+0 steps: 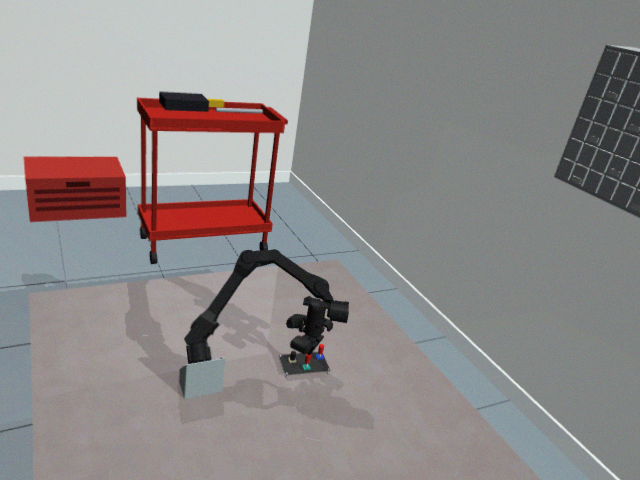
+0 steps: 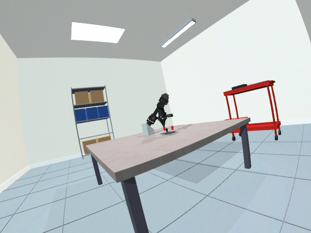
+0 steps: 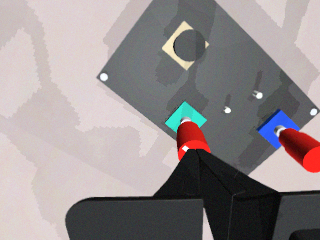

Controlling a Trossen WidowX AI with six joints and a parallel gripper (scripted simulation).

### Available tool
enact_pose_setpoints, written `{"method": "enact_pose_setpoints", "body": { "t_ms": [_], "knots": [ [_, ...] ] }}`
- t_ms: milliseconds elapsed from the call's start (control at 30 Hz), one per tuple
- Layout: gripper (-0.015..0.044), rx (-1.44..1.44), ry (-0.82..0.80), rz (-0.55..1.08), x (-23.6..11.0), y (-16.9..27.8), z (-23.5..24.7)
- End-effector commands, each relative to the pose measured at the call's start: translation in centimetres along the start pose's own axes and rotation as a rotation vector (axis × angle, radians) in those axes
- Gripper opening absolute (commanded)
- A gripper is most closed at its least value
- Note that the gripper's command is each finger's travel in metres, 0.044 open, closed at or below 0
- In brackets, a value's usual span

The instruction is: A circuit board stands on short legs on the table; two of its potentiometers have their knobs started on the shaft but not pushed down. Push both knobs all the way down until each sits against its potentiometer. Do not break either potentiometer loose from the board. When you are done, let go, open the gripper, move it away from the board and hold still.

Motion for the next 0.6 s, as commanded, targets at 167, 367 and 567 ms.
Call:
{"method": "enact_pose_setpoints", "body": {
  "t_ms": [167,367,567],
  "knots": [
    [0.0,0.006,0.002,-0.004,-0.02,-0.04,0.03],
    [0.0,0.006,0.002,-0.004,0.05,-0.04,0.03],
    [0.0,0.006,0.002,-0.004,0.44,-0.04,0.03]
  ]
}}
Point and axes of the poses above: the point midway between the two fingers, 35 mm back from their tips, its own x axis out along the fingers, its own z axis across the jaws, y = z × x, the point moved 6 cm from there along -x, back along the fingers, and after that the axes turned 4 degrees about -x, right-handed, at the moved point
